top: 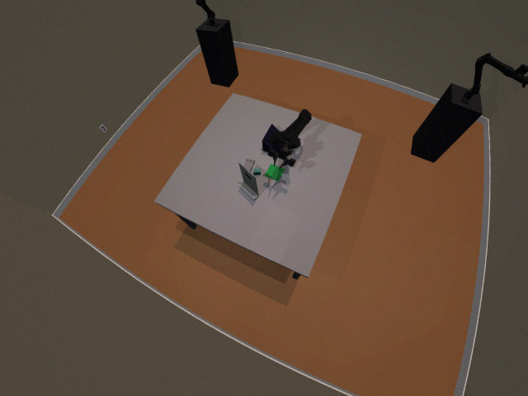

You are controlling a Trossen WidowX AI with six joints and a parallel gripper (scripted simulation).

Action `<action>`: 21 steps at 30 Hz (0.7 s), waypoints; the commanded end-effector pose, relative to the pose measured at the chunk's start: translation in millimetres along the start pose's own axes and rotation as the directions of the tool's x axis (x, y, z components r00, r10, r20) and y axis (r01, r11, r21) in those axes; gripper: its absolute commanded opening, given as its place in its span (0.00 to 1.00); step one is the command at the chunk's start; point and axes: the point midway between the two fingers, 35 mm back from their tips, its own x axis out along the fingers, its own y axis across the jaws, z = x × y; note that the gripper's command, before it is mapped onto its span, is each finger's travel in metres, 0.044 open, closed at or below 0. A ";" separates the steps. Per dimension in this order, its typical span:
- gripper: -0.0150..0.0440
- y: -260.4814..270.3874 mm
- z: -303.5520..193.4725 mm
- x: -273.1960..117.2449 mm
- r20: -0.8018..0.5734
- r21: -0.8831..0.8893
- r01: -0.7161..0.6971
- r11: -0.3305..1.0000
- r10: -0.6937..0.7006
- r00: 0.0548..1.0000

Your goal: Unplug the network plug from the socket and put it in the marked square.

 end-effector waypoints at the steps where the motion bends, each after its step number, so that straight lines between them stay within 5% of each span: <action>1: 0.52 -11.2 -13.4 0.4 -0.014 0.160 0.016 0.987 -0.014 1.000; 21: 0.52 -50.8 -58.1 -10.6 -0.037 0.752 0.069 0.655 -0.062 0.997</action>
